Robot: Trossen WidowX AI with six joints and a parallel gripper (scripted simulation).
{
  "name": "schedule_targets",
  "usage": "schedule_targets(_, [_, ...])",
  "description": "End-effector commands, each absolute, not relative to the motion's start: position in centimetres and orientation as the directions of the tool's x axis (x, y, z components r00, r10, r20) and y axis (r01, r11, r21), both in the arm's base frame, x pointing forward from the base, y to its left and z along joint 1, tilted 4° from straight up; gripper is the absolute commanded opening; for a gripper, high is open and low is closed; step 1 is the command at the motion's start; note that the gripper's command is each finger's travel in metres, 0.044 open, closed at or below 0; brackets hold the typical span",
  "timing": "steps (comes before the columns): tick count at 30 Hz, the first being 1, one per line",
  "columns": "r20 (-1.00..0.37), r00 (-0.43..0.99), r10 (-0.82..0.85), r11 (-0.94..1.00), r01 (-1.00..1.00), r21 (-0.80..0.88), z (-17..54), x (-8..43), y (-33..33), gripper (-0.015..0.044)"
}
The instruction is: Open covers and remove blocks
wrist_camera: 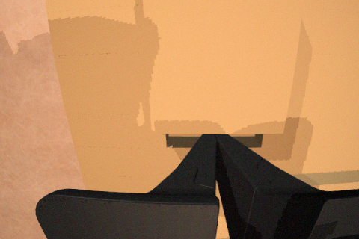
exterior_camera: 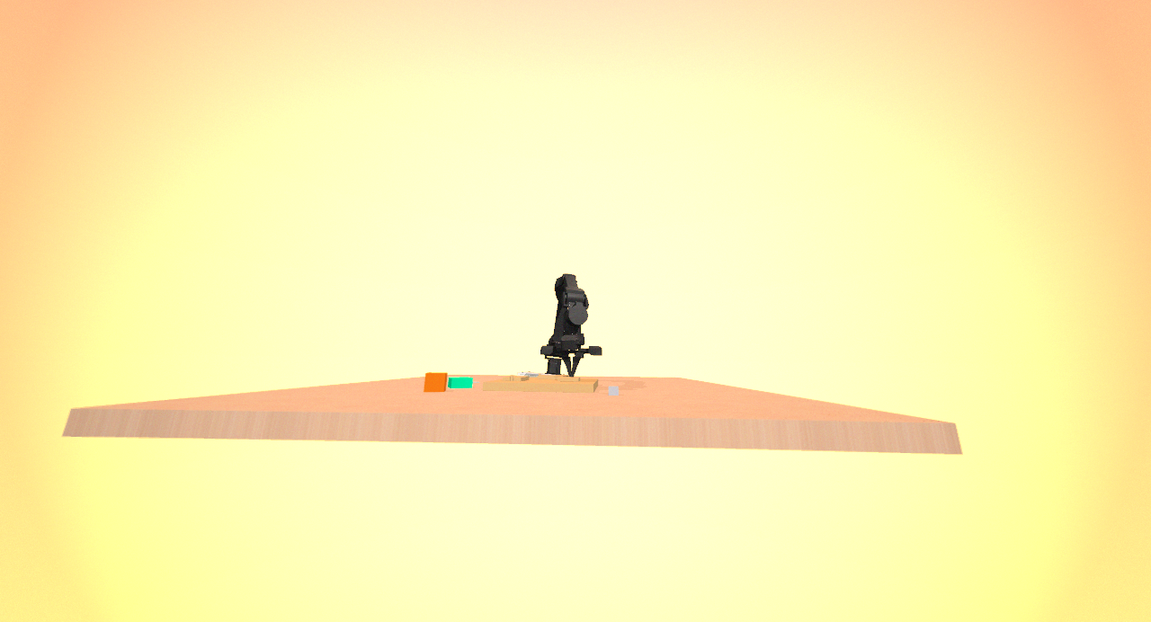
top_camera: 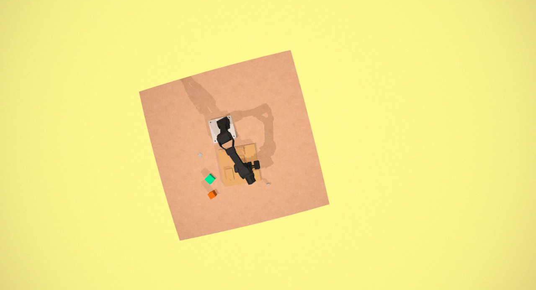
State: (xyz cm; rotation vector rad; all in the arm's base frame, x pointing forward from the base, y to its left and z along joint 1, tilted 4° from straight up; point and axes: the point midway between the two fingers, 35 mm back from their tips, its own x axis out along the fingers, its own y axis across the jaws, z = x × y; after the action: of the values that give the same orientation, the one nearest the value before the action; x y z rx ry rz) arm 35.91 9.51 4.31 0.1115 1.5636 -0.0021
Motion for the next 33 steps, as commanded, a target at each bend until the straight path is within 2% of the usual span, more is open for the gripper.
schedule_targets(1, [-0.997,0.013,0.073,0.995,0.067,0.074,4.4,36.6,9.6,0.0000])
schedule_targets(33, [-0.997,0.016,0.073,0.995,0.067,0.073,4.4,39.8,9.3,0.0000])
